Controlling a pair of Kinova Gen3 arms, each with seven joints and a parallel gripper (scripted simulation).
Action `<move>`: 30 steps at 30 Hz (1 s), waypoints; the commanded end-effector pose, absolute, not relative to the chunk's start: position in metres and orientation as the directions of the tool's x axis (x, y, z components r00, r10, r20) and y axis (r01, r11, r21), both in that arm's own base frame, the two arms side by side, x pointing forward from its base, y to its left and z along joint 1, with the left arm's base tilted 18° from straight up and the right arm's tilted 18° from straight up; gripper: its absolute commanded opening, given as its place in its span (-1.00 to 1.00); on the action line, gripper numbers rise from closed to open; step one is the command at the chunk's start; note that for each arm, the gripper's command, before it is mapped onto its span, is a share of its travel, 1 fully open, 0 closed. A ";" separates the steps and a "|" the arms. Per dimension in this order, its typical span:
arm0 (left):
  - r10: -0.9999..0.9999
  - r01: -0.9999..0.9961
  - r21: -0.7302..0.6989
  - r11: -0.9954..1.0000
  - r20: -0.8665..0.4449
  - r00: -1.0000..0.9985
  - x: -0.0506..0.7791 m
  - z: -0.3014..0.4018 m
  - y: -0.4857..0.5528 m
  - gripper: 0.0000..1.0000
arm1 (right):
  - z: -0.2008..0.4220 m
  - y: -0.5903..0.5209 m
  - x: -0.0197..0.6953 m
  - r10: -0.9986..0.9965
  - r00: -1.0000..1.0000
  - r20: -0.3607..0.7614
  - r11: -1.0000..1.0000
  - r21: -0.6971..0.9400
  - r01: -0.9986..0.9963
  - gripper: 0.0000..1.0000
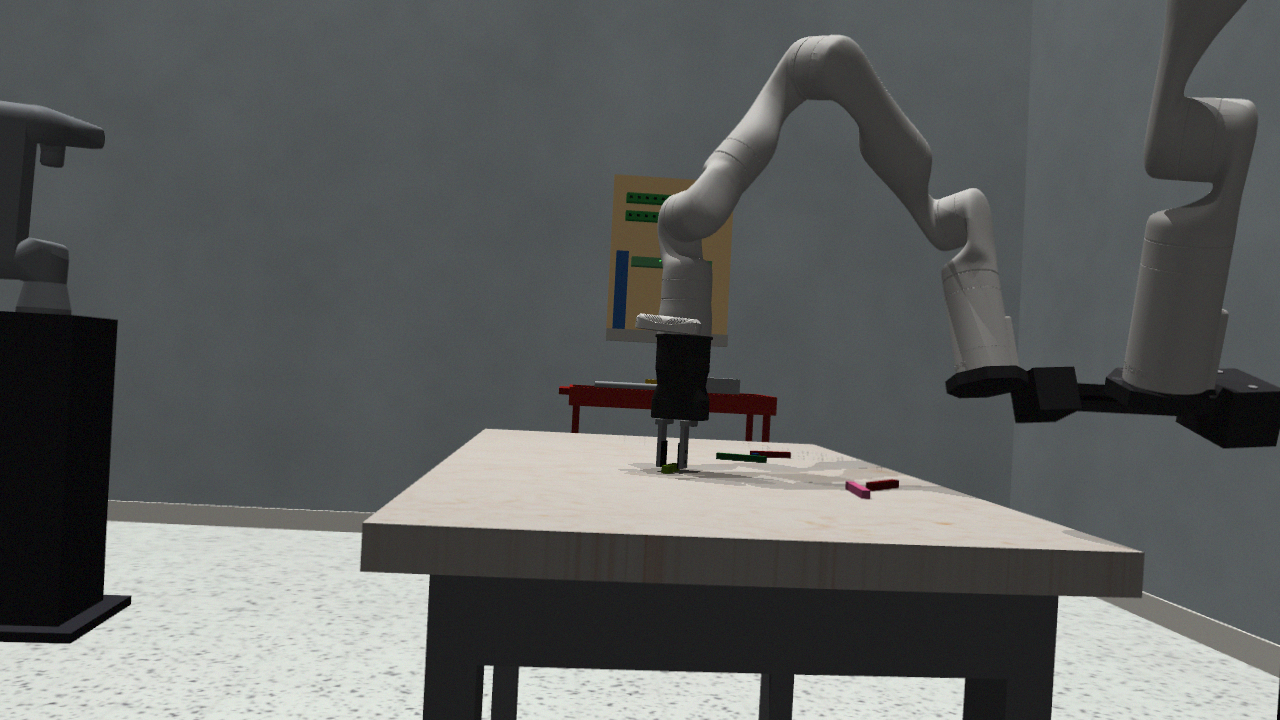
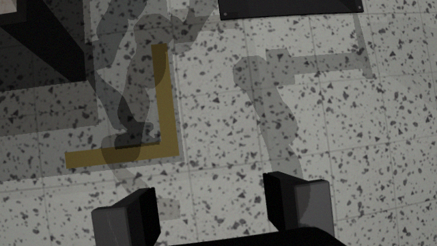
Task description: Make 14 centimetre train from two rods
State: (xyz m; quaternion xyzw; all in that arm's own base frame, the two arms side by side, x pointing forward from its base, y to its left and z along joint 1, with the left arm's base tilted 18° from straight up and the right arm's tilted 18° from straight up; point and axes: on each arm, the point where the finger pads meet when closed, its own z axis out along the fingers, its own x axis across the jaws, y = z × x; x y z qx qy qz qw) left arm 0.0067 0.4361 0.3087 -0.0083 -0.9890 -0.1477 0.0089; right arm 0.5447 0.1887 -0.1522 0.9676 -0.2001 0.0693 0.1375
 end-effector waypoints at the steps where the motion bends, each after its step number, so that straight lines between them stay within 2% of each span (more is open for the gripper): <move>1: 0.017 0.021 0.293 0.956 0.016 -1.000 0.008 0.309 0.437 1.00 | -0.141 0.191 0.541 -0.360 0.915 0.182 -0.884 0.246 -0.396 0.07; 16: 0.017 0.021 0.293 0.956 0.016 -1.000 0.008 0.309 0.437 1.00 | -0.078 0.211 0.537 -0.359 0.915 0.184 -0.885 0.245 -0.396 0.07; 26: 0.017 0.021 0.293 0.956 0.016 -1.000 0.008 0.309 0.437 1.00 | -0.069 0.216 0.540 -0.356 0.914 0.192 -0.888 0.235 -0.395 0.07; 27: 0.017 0.021 0.293 0.956 0.016 -1.000 0.008 0.309 0.437 1.00 | -0.069 0.216 0.540 -0.356 0.914 0.192 -0.888 0.235 -0.395 1.00; 30: 0.017 0.021 0.293 0.956 0.016 -1.000 0.008 0.309 0.437 1.00 | -0.069 0.216 0.540 -0.356 0.914 0.192 -0.888 0.235 -0.395 1.00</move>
